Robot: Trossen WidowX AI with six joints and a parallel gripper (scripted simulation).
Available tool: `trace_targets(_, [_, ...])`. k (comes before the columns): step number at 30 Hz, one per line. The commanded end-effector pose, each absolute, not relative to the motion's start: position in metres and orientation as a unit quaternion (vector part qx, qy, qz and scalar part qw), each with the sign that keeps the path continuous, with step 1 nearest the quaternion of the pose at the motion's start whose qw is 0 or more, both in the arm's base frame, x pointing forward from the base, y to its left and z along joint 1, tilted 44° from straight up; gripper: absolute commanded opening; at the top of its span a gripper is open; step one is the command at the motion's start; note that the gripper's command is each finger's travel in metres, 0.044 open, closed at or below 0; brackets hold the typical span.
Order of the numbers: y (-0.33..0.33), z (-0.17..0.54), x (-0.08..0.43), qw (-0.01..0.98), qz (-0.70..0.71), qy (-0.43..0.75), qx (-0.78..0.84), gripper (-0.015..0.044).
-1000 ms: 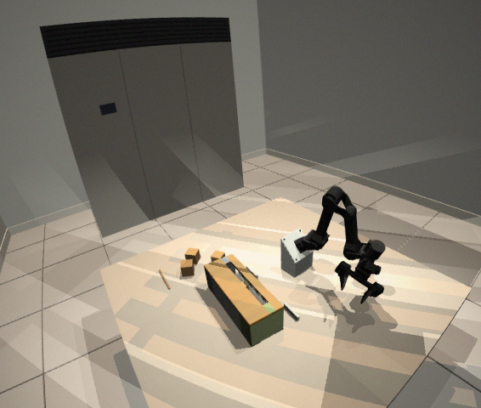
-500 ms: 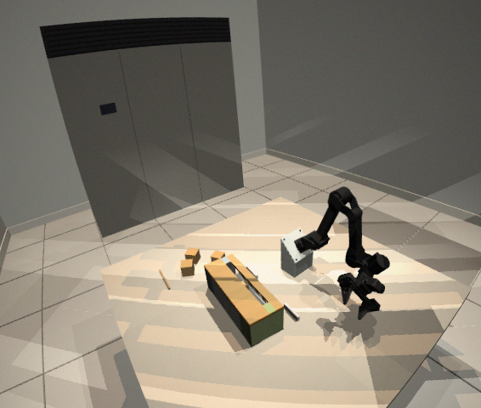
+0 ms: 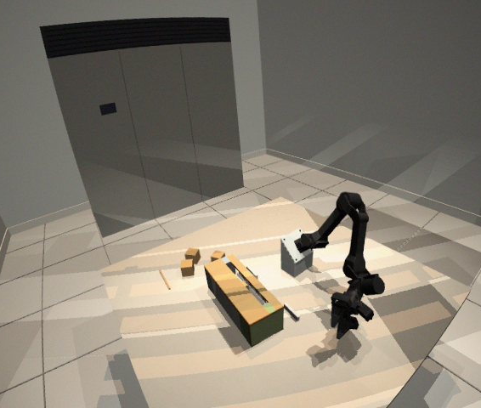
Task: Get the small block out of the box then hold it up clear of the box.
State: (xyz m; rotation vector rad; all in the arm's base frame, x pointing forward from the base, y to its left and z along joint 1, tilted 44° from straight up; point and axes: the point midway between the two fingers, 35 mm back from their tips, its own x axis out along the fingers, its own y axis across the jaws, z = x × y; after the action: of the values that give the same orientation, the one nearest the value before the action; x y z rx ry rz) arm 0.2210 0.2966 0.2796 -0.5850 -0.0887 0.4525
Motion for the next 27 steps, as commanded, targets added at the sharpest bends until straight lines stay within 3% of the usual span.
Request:
trace_targets(1, [0.296,0.276,0.243,0.914,0.230,-0.030,-0.334,0.0400])
trace_targets(18, [0.224,0.234,0.350,0.796,0.315,0.111,-0.505,0.0400])
trace_targets(27, [0.128,0.207,0.403,0.770,0.275,0.203,-0.538,0.0400])
